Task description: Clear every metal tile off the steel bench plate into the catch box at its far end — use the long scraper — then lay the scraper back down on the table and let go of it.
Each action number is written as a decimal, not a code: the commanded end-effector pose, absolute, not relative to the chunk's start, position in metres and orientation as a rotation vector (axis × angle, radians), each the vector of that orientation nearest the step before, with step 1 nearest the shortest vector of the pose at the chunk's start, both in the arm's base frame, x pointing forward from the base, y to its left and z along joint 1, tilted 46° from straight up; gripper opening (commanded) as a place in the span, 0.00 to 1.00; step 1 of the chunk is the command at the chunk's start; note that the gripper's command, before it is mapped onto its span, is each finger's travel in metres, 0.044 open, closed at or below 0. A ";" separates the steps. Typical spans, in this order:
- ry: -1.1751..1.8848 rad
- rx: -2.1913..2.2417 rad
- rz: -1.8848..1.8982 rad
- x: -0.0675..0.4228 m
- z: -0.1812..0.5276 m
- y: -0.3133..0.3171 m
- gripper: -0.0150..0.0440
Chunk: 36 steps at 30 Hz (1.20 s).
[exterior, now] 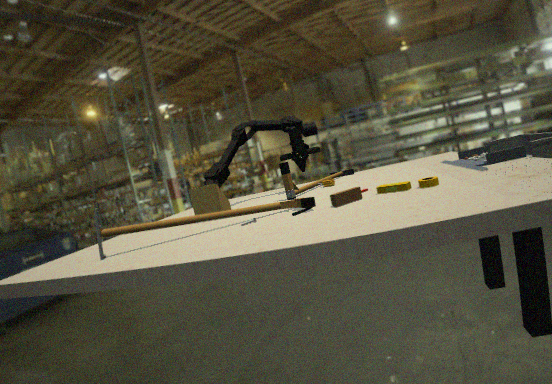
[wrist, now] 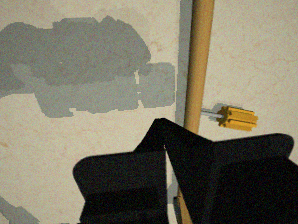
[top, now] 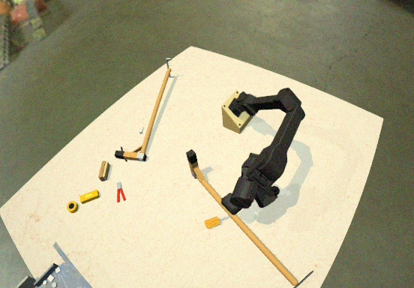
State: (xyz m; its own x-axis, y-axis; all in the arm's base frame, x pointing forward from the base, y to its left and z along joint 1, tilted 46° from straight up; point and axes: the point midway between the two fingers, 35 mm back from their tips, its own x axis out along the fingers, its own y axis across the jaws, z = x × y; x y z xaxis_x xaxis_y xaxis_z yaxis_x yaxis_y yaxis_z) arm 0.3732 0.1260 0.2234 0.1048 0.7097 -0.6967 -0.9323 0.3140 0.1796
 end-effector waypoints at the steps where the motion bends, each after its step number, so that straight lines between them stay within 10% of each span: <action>1: 0.797 -0.338 1.239 0.375 0.217 0.132 0.25; 36: 0.810 -0.304 1.227 0.383 0.176 0.175 0.25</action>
State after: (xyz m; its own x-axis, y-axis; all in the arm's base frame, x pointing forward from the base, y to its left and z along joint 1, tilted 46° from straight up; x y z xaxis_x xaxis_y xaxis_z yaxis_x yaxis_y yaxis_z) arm 0.3800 0.1762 0.1762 0.1053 0.7159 -0.6902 -0.9179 0.3370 0.2095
